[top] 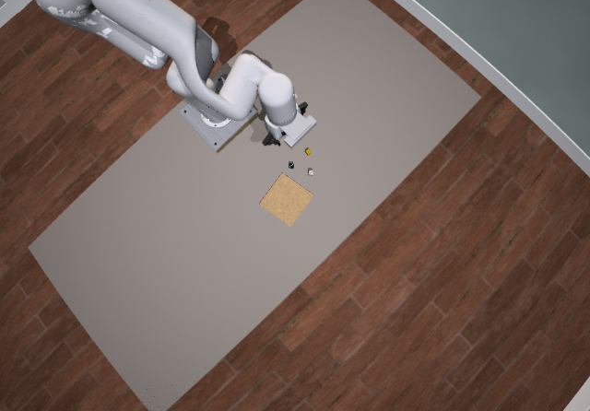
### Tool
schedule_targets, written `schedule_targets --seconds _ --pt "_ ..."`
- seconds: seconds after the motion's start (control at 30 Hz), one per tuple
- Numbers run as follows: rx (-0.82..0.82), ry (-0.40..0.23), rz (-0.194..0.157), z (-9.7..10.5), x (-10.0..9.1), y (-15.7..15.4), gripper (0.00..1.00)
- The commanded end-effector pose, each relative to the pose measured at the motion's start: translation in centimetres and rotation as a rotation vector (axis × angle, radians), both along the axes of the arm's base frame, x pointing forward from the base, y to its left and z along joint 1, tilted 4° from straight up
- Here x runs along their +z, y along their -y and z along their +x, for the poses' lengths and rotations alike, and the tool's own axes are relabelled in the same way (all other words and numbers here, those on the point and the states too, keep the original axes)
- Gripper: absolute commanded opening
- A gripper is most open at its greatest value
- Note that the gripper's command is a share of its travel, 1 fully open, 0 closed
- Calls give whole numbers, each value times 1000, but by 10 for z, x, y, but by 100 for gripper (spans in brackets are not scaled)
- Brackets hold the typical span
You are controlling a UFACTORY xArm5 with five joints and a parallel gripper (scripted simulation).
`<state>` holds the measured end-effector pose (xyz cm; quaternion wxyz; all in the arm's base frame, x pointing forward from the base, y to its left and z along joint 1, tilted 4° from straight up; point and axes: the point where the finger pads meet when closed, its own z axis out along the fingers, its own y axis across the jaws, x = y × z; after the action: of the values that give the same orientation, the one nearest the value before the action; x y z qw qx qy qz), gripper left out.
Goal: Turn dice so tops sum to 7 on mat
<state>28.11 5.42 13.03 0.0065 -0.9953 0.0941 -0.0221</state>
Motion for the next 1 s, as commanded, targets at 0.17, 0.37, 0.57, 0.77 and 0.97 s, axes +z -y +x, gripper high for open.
schedule_targets --seconds 0.17,0.37,0.57,0.77,0.97 --pt "-105 -7 4 42 0 -13 100" --pt "-174 -15 5 70 -8 -23 100" --pt "-174 -15 5 70 -8 -23 100" --pt "-174 -15 5 70 -8 -23 100" --pt "-174 -15 5 70 -8 -23 100"
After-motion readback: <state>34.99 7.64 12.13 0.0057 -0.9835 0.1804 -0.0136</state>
